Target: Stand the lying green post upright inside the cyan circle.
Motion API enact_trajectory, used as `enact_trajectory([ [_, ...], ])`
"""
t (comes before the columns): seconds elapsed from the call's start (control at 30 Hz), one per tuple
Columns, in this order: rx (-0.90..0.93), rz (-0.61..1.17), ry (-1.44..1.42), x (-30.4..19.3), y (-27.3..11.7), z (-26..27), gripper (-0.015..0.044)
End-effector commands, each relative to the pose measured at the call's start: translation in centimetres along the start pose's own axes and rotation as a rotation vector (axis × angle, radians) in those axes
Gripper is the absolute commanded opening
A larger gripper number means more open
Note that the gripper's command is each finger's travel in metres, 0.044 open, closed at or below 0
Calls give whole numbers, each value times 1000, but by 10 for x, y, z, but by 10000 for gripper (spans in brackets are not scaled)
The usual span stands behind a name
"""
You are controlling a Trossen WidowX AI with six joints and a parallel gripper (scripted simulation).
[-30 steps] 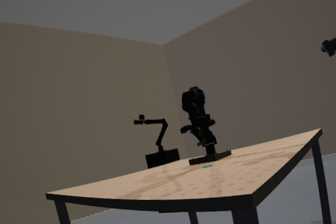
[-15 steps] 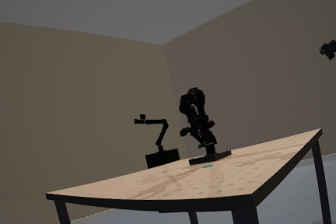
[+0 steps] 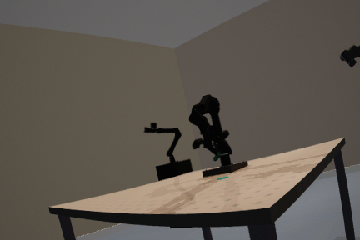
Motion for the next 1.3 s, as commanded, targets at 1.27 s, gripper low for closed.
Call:
enact_trajectory([
  [1.27,5,-310,65,-15,12,-14,23],
])
Point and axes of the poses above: the point midway between the two fingers, 35 mm back from their tips, its own y axis out along the fingers, its own z axis across the jaws, x = y × z, the point moved 5 cm from there along -y, back along the fingers, and after that the axes turned 6 degrees about -y, right-handed, at the moved point
